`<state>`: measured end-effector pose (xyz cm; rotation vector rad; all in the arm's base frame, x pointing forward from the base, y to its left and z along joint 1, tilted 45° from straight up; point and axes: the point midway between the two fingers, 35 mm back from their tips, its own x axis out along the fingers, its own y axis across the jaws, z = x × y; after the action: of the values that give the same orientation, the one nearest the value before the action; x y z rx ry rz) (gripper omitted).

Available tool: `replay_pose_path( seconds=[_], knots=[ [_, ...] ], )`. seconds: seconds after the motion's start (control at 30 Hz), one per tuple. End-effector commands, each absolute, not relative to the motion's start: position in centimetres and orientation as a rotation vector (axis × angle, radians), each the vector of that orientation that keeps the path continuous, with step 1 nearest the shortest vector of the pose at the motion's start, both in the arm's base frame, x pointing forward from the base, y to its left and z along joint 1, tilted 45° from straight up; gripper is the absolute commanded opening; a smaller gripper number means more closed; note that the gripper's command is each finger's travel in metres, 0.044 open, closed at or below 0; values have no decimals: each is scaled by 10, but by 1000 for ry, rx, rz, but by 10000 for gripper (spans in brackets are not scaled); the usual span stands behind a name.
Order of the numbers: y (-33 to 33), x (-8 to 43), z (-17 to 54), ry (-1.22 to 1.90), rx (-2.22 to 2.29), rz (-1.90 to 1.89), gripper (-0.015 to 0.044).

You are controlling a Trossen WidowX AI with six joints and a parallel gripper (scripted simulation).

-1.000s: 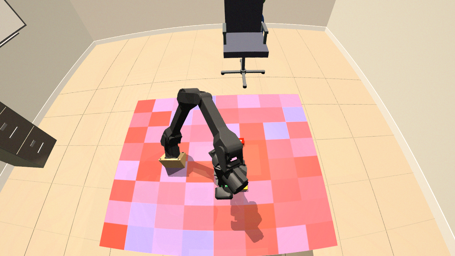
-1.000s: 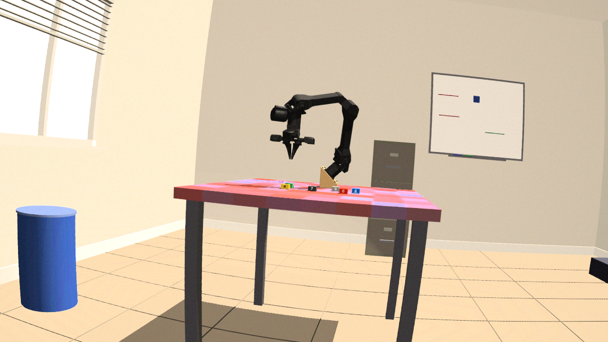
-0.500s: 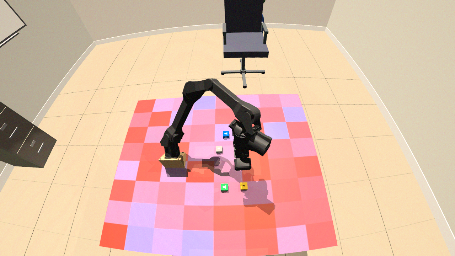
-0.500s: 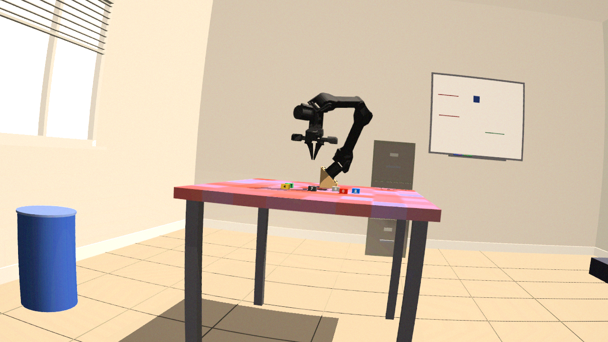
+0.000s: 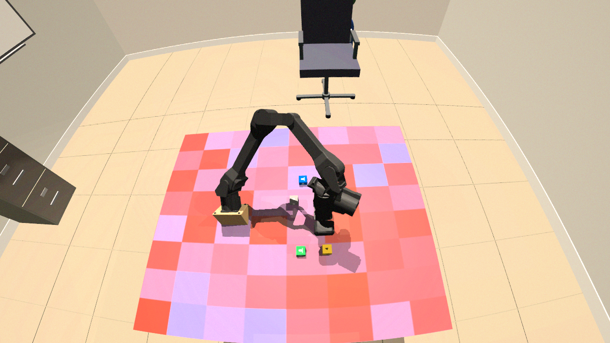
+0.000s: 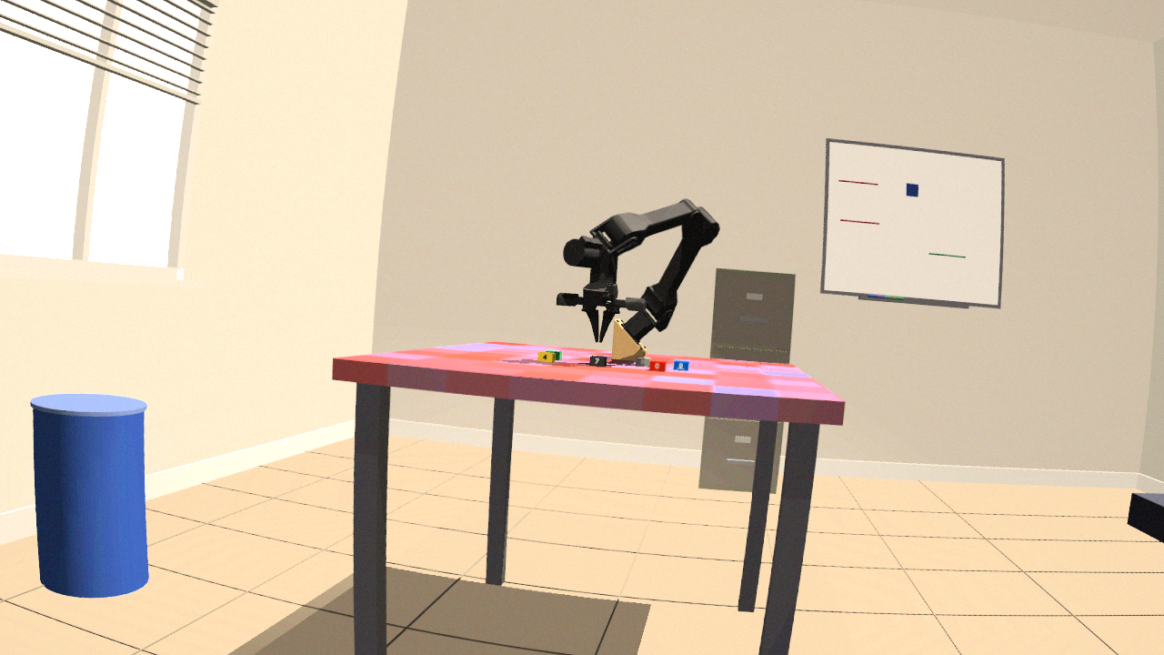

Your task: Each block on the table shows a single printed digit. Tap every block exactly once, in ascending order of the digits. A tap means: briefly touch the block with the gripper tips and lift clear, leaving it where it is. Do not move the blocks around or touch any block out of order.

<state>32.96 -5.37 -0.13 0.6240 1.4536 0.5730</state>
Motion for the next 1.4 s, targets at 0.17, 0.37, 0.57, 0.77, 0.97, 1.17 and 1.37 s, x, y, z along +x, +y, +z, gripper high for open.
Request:
replay_pose_path(
  seconds=[0.17,0.37,0.57,0.77,0.97,1.17,1.37],
  knots=[
    [-44,331,-11,1447,633,568,20],
    [-37,331,-18,1447,633,568,20],
    [-31,331,-25,1447,633,569,20],
    [-29,331,-26,1446,634,569,20],
    [-50,330,-5,1447,633,568,20],
    [-56,331,0,1447,632,567,20],
    [-105,326,51,1449,631,565,20]
  ],
)
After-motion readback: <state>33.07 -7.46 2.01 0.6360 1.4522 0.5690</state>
